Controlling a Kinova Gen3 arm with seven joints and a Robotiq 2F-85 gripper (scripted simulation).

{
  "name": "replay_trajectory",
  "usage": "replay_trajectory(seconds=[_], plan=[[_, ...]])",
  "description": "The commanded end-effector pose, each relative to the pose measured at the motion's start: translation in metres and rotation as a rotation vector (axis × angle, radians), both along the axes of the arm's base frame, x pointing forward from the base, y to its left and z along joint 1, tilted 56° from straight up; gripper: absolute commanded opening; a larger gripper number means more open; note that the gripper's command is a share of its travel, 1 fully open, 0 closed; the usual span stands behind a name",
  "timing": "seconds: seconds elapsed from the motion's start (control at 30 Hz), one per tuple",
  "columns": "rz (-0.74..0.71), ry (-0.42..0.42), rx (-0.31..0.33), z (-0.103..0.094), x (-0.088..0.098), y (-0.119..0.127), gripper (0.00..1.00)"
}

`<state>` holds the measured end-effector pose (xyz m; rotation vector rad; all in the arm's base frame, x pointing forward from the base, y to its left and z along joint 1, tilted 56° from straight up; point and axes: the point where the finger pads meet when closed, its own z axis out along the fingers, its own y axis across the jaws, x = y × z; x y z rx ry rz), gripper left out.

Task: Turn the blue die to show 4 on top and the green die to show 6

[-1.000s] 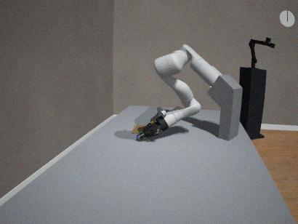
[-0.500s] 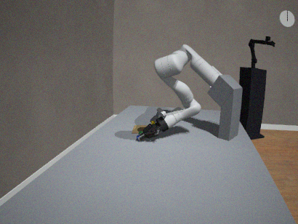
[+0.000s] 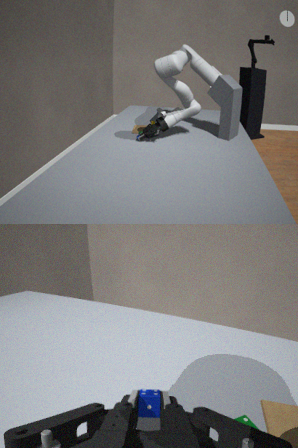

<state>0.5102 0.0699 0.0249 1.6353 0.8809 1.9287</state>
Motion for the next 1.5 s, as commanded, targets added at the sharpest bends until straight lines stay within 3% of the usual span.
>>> replay_trajectory(seconds=[0.0, 0.47, 0.97, 1.47], plan=[[0.001, -0.001, 0.0, 0.0004, -0.0001, 0.0006, 0.15], [0.001, -0.001, 0.0, 0.0004, -0.0001, 0.0006, 0.15], [0.001, -0.001, 0.0, 0.0004, -0.0001, 0.0006, 0.35], [0.001, -0.001, 0.0, 0.0004, -0.0001, 0.0006, 0.35]])
